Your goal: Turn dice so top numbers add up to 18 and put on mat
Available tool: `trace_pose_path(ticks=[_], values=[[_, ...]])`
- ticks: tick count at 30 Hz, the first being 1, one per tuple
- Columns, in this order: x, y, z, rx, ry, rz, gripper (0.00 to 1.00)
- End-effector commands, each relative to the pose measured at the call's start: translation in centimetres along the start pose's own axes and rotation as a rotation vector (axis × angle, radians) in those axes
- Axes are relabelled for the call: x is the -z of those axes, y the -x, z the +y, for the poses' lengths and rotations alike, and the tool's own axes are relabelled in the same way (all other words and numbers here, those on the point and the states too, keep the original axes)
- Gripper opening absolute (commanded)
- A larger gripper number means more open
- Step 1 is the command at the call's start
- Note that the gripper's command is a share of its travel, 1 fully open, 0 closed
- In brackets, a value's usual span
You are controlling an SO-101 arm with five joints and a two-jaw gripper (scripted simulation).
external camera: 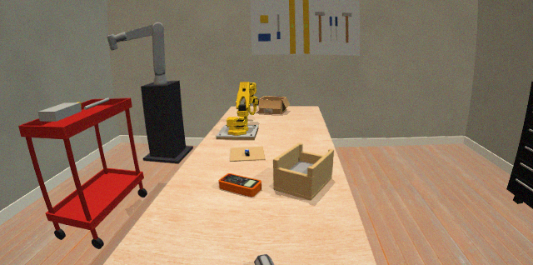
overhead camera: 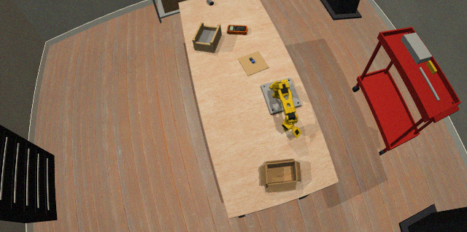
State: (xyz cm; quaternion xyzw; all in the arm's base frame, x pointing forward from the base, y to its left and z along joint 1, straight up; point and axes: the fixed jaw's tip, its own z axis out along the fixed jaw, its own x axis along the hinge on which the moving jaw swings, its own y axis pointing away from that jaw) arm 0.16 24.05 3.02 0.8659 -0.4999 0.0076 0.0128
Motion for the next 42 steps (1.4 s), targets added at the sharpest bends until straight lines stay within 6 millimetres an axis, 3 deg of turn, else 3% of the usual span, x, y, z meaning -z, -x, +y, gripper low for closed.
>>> trace_pose_path(ticks=[1, 17, 27, 29, 35, 42], values=[[0.5, 0.1, 0.0, 0.003, -0.009, -0.016, 0.0], [0.5, 0.0, -0.4, -0.017, -0.013, -0.023, 0.0], [0.6, -2.6, -4.3, -0.279, -0.073, -0.114, 0.0], [0.6, -2.6, -4.3, -0.279, -0.073, -0.114, 0.0], [0.6, -5.1, -6.6, -0.468, -0.124, -0.176, 0.0], [0.6, -6.4, -7.6, -0.558, -0.151, -0.204, 0.0]])
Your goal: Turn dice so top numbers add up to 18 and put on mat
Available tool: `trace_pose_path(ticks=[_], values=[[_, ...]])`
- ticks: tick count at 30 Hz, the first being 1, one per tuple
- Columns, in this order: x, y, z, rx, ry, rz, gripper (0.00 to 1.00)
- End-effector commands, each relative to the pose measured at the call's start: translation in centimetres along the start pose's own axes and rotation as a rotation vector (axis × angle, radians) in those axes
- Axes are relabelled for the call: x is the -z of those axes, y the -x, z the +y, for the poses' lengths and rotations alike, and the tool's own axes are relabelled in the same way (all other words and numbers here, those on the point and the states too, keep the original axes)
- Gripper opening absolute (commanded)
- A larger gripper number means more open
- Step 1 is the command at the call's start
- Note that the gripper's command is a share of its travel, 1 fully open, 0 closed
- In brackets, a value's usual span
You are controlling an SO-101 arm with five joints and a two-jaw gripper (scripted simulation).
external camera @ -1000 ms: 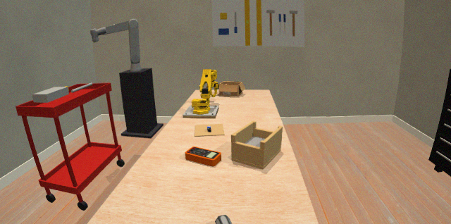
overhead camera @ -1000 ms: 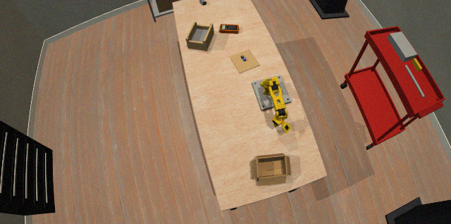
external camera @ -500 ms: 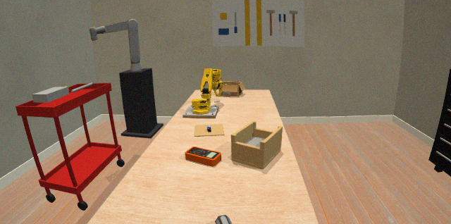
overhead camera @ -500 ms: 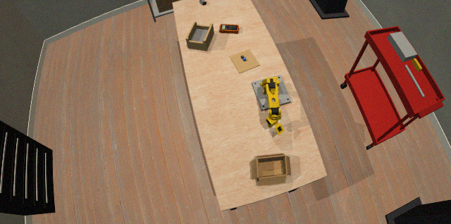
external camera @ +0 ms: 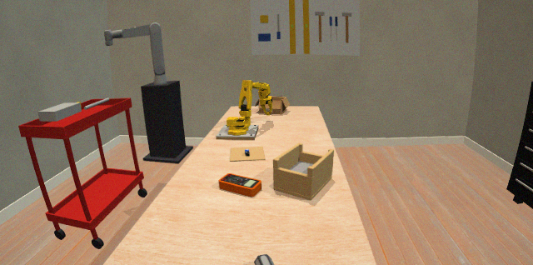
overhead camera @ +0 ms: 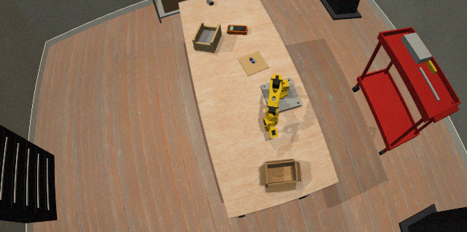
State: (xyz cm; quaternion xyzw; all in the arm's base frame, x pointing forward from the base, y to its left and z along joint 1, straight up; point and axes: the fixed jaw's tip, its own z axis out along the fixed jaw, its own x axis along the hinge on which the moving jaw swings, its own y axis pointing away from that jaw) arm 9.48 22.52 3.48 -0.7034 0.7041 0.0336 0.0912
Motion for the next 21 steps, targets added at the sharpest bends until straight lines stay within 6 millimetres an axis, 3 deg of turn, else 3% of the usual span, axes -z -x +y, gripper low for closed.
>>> trace_pose_path(ticks=[1, 10, 19, 21], values=[[0.2, -0.1, -0.5, -0.036, -0.015, -0.025, 0.0], [0.1, -0.3, -1.0, -0.069, -0.027, -0.039, 0.0], [0.1, -2.4, -5.1, -0.318, -0.126, -0.145, 0.0], [0.1, -2.4, -5.1, -0.318, -0.126, -0.145, 0.0]])
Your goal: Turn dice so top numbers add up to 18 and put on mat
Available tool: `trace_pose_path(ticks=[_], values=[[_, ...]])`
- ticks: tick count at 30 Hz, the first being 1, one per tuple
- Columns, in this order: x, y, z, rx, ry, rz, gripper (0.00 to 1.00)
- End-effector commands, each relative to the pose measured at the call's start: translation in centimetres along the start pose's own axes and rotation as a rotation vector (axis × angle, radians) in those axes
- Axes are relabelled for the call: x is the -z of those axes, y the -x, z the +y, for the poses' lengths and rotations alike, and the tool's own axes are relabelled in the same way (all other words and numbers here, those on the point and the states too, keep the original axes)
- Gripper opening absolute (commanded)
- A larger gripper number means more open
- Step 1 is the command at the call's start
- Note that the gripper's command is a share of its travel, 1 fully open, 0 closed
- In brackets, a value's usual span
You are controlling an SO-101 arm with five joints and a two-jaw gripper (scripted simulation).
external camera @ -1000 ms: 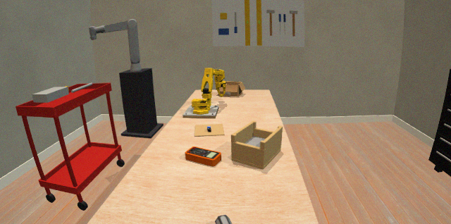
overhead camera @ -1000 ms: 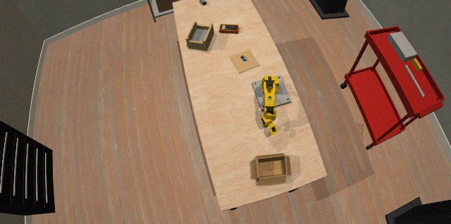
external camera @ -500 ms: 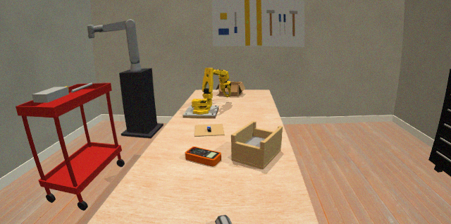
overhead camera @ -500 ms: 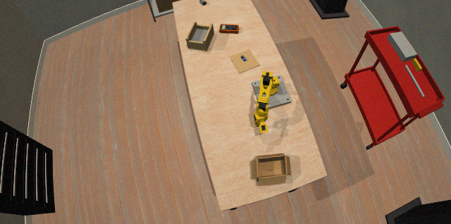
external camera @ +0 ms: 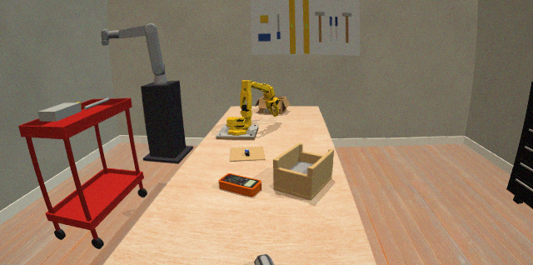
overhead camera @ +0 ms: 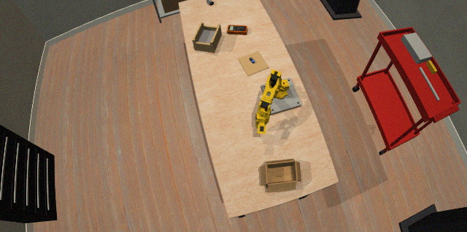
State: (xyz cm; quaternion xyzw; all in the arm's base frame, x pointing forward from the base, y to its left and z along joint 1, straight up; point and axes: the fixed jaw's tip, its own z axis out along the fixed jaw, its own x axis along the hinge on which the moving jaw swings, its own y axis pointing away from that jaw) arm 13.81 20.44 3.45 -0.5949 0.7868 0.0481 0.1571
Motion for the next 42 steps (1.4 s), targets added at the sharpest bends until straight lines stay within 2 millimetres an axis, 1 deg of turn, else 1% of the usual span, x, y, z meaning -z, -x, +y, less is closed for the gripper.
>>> trace_pose_path(ticks=[1, 5, 9, 12, 21, 25, 28, 32, 34, 38, 42], values=[[0.1, -0.3, -1.4, -0.085, -0.04, -0.055, 0.0], [0.2, -1.3, -3.5, -0.209, -0.097, -0.11, 0.0], [0.3, -2.0, -4.9, -0.291, -0.137, -0.147, 0.0], [0.3, -2.3, -5.3, -0.317, -0.151, -0.159, 0.0], [0.3, -2.4, -5.6, -0.331, -0.159, -0.166, 0.0], [0.3, -2.9, -6.5, -0.383, -0.189, -0.193, 0.0], [0.3, -3.7, -7.8, -0.453, -0.231, -0.23, 0.0], [0.5, -5.2, -9.7, -0.568, -0.307, -0.293, 0.0], [0.5, -5.2, -9.7, -0.568, -0.307, -0.293, 0.0], [0.9, -6.9, -11.5, -0.678, -0.387, -0.356, 0.0], [1.4, -8.3, -12.5, -0.756, -0.45, -0.402, 0.0]])
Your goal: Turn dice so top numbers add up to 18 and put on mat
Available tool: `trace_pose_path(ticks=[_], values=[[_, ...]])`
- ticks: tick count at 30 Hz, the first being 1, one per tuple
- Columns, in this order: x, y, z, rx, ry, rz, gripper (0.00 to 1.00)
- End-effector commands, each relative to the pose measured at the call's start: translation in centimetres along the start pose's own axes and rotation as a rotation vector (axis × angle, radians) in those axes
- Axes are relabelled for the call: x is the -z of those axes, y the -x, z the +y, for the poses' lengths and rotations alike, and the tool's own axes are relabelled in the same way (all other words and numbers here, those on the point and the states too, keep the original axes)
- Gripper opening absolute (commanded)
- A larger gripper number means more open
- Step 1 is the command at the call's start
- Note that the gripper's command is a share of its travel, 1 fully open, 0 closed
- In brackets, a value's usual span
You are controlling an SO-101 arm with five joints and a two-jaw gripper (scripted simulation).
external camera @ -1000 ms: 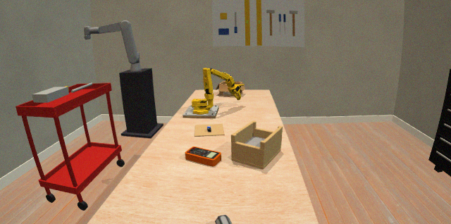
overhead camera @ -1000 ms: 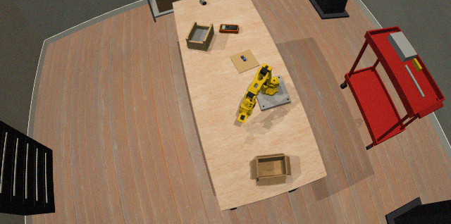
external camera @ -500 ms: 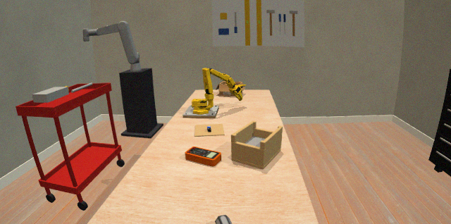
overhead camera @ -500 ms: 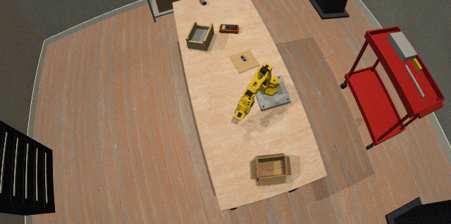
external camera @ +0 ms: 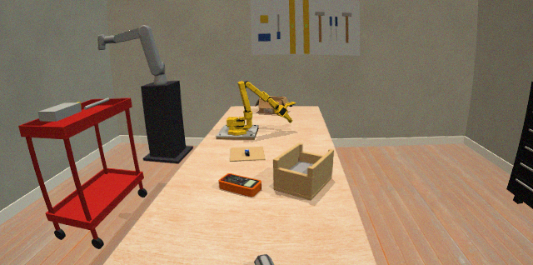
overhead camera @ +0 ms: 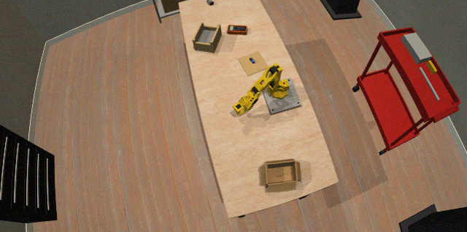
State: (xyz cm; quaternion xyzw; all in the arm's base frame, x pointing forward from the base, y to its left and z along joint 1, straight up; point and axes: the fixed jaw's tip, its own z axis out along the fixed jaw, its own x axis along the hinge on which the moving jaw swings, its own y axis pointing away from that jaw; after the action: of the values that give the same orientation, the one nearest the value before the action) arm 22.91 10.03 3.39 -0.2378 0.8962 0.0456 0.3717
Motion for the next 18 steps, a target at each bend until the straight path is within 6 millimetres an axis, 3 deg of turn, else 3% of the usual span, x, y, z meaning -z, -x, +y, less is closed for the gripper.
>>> trace_pose_path(ticks=[1, 13, 18], values=[[0.2, 0.0, -1.7, -0.079, -0.056, -0.069, 0.0], [0.2, -0.2, -2.5, -0.111, -0.082, -0.091, 0.0], [0.0, -0.4, -4.0, -0.162, -0.132, -0.131, 0.0]])
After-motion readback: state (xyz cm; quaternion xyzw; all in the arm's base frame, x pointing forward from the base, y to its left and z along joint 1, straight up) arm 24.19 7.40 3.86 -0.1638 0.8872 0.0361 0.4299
